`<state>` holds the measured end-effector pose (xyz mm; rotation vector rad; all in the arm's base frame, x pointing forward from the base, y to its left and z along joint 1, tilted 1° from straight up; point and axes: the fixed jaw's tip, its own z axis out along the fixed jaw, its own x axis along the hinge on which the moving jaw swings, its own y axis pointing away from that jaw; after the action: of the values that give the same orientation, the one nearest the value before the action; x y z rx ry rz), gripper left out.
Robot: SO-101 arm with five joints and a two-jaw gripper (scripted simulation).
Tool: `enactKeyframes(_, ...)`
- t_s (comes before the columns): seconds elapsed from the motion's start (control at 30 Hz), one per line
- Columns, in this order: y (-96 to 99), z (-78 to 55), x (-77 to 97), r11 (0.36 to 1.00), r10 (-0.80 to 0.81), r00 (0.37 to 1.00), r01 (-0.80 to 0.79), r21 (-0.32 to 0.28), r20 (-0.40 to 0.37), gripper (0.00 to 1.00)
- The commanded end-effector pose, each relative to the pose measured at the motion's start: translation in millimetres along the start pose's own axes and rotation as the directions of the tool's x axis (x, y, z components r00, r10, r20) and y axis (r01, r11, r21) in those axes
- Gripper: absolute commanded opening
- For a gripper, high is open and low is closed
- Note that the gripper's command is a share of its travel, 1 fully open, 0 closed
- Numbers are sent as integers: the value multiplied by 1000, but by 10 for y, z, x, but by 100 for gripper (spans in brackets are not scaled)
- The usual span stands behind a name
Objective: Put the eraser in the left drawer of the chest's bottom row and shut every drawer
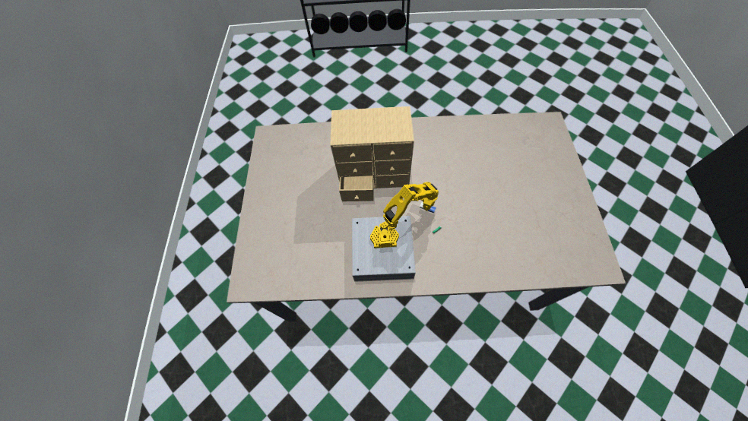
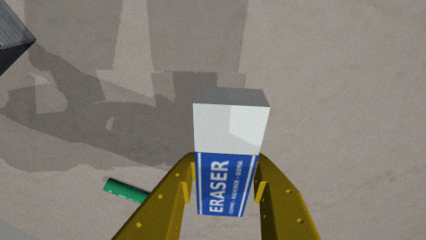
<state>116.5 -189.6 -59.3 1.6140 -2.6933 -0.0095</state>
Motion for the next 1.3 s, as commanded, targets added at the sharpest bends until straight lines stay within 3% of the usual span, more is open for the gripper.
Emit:
enactKeyframes(0.0, 16, -90, -5, 1000, 1, 1000, -1, -2, 3, 0)
enactKeyframes(0.33, 31, -295, -15, 1000, 1, 1000, -1, -2, 3, 0)
enactKeyframes(0.6, 31, -295, -15, 1000, 1, 1000, -1, -2, 3, 0)
enactKeyframes(0.87, 53, -302, -145, 969, -247, 969, 247, -1, 3, 0)
enactKeyframes(1.27, 96, -307, -305, 846, -533, 846, 533, -1, 2, 0)
